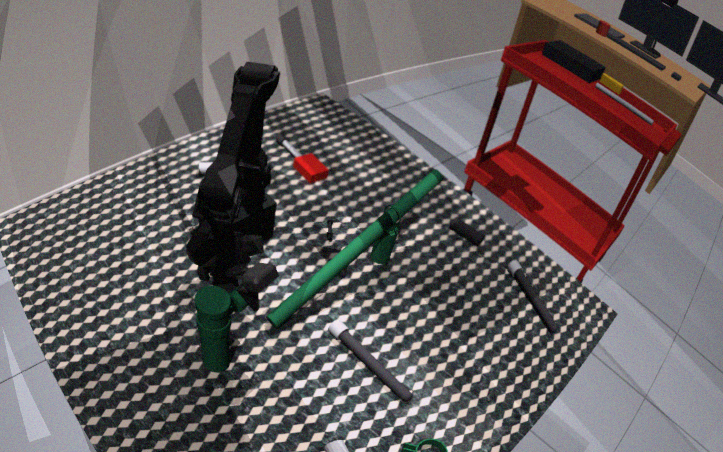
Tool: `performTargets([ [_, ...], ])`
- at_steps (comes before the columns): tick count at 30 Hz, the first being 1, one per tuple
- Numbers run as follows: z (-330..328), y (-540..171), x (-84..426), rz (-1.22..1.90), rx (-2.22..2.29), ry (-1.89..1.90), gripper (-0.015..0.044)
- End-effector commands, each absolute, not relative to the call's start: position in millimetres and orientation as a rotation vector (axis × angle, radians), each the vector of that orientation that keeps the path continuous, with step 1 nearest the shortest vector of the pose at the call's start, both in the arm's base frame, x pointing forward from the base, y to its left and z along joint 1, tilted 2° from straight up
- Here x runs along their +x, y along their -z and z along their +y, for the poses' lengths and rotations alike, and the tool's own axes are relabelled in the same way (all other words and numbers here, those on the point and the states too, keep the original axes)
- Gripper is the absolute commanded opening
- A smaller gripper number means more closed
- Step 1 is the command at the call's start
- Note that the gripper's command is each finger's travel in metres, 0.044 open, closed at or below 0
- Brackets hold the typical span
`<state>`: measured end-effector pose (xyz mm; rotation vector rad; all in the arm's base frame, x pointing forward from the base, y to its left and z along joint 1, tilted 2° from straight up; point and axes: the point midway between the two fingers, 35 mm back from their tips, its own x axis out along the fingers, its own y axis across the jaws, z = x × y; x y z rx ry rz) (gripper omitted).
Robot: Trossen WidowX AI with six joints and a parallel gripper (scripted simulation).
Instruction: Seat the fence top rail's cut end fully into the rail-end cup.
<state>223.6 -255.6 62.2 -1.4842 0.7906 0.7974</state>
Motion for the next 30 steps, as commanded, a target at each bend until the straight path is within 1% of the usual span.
performTargets([
  [1, -255, -61, 227, 0.817, -1.465, -0.769, 0.0000],
  [19, -256, -62, 240, 0.900, -1.389, -0.658, 0.0000],
  [30, -255, -62, 237, 0.884, -1.405, -0.680, 0.0000],
])
